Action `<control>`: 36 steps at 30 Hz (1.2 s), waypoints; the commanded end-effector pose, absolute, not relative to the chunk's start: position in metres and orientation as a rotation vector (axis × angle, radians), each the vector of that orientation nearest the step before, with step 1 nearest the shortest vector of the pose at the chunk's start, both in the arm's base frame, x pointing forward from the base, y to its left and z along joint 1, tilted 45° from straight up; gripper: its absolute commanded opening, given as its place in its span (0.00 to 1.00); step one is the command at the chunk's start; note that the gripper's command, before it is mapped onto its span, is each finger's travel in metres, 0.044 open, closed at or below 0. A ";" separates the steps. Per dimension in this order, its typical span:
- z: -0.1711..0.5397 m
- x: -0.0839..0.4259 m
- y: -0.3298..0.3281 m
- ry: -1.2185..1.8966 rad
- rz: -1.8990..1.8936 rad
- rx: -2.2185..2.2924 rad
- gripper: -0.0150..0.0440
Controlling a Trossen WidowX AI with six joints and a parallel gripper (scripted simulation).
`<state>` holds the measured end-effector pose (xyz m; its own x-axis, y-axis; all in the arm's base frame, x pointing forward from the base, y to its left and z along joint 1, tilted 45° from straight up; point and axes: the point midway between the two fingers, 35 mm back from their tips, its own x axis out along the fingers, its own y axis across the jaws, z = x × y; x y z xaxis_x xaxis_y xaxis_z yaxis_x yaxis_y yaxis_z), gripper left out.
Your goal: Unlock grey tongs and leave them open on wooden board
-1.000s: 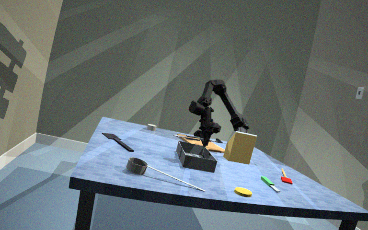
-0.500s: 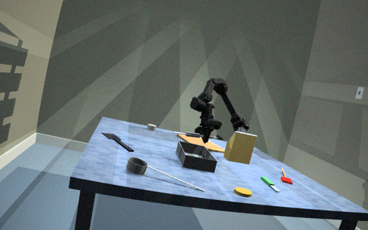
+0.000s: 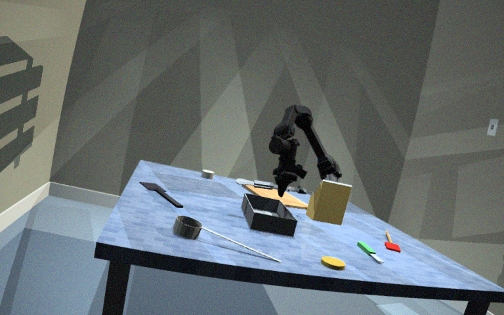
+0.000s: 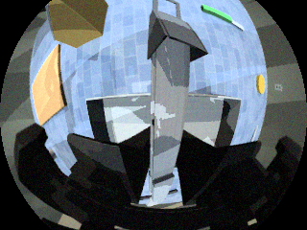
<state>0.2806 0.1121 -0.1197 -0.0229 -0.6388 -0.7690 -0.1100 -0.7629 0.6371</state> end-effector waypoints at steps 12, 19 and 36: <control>-0.117 0.282 0.114 -0.878 -1.753 1.881 0.00; -0.107 0.288 0.109 -1.093 -1.722 2.009 0.00; -0.079 0.303 0.096 -1.829 -1.486 2.354 0.00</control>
<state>0.2990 0.0974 -0.0872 -0.0025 -0.6865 -0.7271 -0.7928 -0.4418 0.4198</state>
